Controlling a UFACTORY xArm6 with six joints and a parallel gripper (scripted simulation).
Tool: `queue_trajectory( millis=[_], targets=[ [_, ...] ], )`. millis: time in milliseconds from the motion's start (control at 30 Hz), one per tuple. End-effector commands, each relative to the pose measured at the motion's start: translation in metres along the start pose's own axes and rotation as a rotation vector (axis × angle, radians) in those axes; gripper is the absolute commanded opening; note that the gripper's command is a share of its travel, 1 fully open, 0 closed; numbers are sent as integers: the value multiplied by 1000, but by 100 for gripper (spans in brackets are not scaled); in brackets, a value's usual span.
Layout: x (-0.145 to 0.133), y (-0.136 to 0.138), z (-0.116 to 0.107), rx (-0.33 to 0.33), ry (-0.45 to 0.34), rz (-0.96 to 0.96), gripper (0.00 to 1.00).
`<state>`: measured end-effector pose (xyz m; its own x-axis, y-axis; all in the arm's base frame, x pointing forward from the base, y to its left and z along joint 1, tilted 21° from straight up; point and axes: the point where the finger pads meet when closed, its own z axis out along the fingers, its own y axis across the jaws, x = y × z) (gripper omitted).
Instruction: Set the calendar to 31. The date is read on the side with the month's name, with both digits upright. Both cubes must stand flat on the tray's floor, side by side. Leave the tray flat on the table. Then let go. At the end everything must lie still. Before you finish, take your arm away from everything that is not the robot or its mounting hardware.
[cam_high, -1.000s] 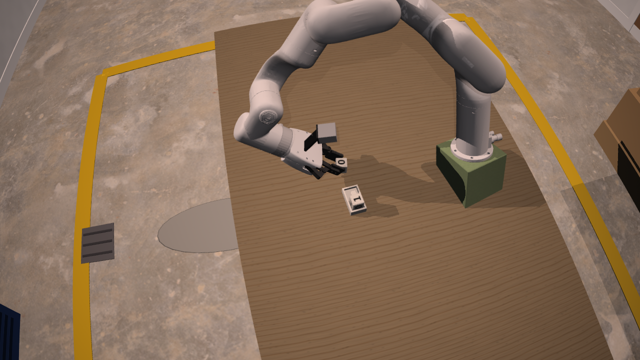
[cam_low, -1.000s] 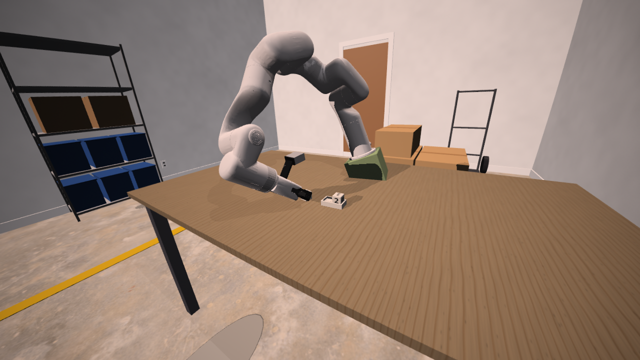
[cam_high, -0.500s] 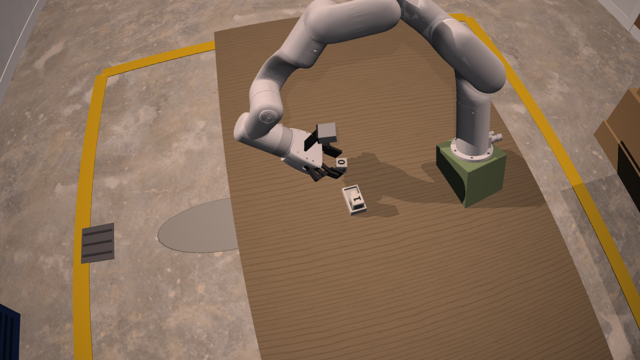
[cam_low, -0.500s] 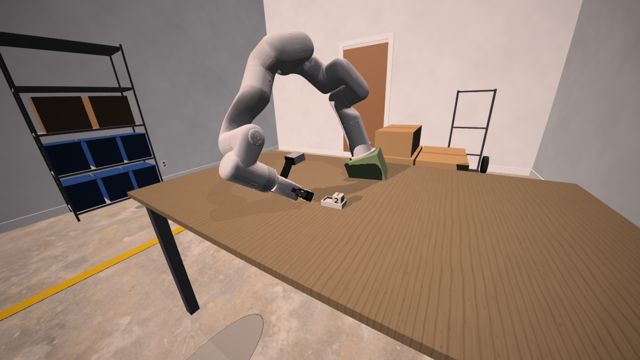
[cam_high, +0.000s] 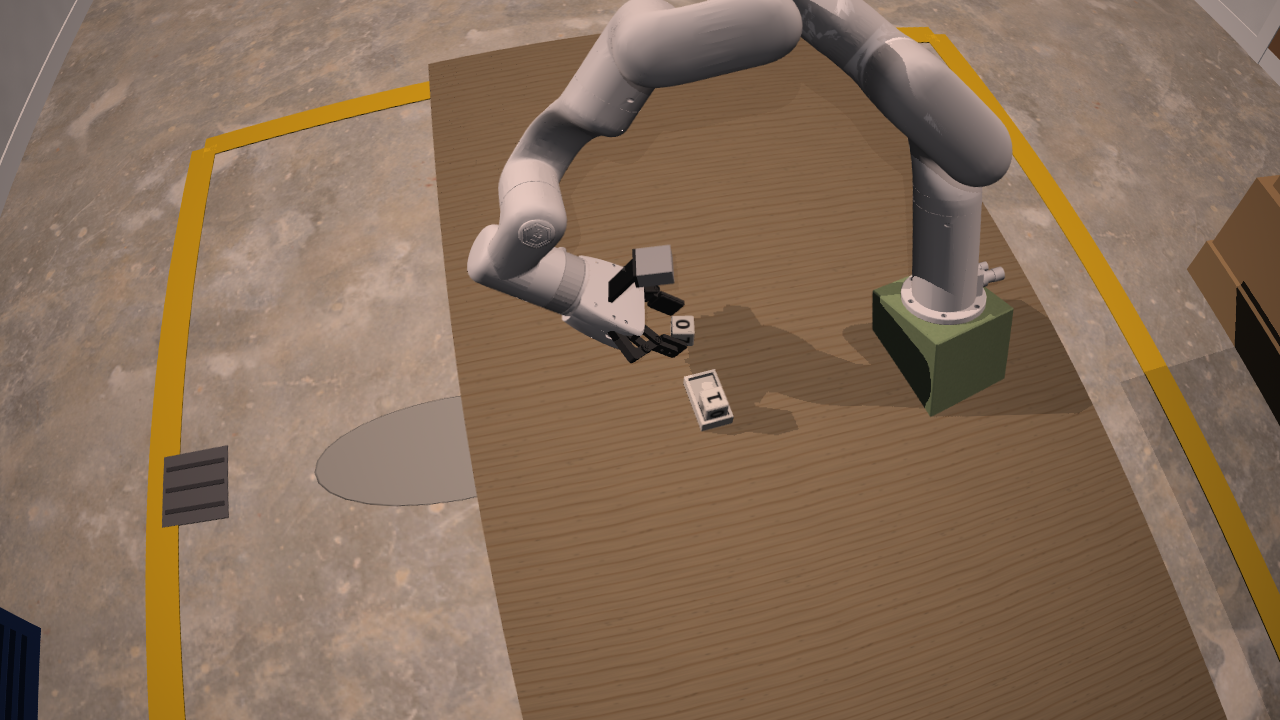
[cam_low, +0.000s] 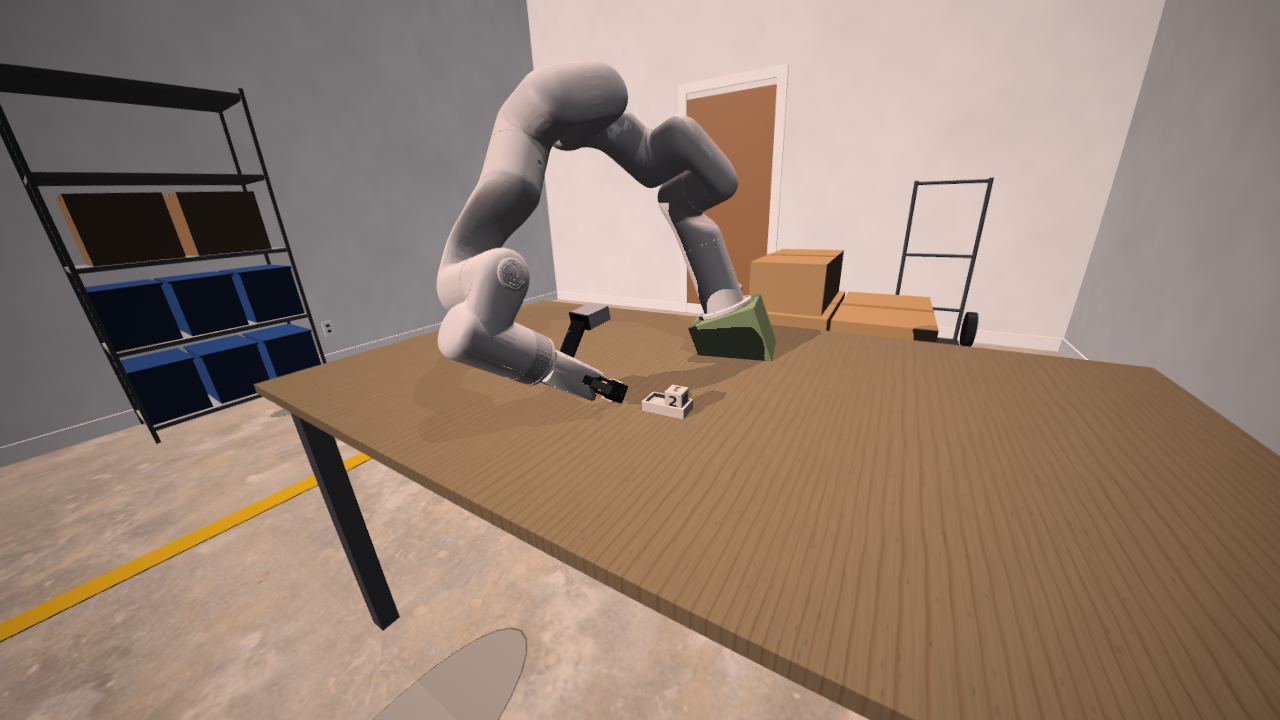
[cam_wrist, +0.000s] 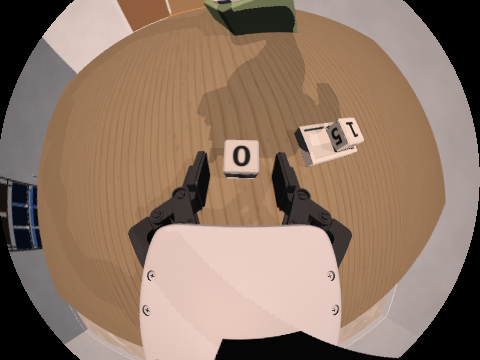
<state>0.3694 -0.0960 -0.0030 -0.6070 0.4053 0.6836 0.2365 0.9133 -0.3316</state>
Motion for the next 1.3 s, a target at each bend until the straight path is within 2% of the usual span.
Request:
queue_trajectory(
  millis=[0,767,1133,1267],
  targets=[
    [2,0,-4,-1,-4,0,69],
    [52,0,-38,-1,-4,0,69],
    [56,0,-41,-1,-4,0,69],
    [56,0,-41,1,-56,2,69]
  ],
)
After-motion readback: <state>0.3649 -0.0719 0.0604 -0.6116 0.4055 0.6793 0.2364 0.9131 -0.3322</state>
